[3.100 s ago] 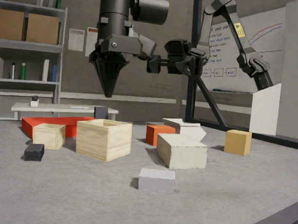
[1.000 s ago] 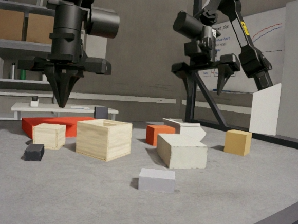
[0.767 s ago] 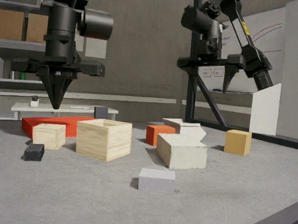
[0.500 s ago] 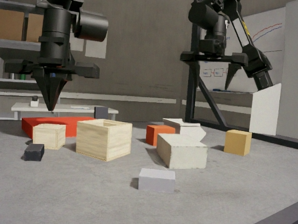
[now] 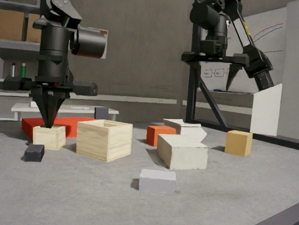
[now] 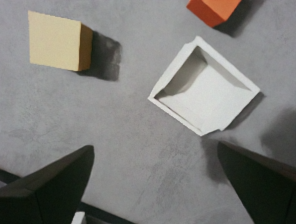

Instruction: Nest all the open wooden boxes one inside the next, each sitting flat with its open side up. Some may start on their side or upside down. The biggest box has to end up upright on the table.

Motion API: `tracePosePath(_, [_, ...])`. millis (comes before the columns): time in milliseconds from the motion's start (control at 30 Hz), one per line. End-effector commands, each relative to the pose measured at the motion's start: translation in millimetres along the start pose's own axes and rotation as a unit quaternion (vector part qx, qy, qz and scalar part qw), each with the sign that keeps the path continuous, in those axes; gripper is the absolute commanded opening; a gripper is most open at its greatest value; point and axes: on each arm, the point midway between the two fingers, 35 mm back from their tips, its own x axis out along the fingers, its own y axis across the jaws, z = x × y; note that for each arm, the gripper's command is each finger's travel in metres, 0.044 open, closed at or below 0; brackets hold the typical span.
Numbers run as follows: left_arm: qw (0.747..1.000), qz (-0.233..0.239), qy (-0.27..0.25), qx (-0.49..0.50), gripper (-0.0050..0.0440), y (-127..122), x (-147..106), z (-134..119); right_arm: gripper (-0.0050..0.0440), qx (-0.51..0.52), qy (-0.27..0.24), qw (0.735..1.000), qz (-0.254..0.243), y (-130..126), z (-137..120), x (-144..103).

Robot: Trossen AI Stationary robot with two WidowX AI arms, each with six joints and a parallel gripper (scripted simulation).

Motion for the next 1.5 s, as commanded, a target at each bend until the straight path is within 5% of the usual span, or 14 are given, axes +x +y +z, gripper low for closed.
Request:
tracePosePath(0, [1.0,-0.005,-0.009,0.006,0.04,-3,-5,3,-0.005,-0.001,-0.003,1.0,-0.003,-1,2,5])
tracePosePath(267, [1.0,-0.005,-0.009,0.006,0.04,-3,-5,3,-0.005,-0.001,-0.002,1.0,-0.002,0,2,13])
tracePosePath(300, [1.0,-0.005,-0.009,0.006,0.04,-3,-5,3,0.0024,-0.001,-0.002,1.0,-0.002,0,2,13])
tracePosePath(567, [1.0,-0.005,-0.009,0.006,0.04,-3,-5,3,0.0212,-0.005,-0.006,1.0,-0.009,-4,4,10])
tracePosePath(1100, [1.0,-0.005,-0.009,0.006,0.04,-3,-5,3,0.0212,-0.004,-0.005,1.0,-0.008,-4,4,9])
tracePosePath(1467, [1.0,-0.005,-0.009,0.006,0.04,-3,-5,3,0.0212,-0.009,-0.008,1.0,-0.018,-10,8,-28])
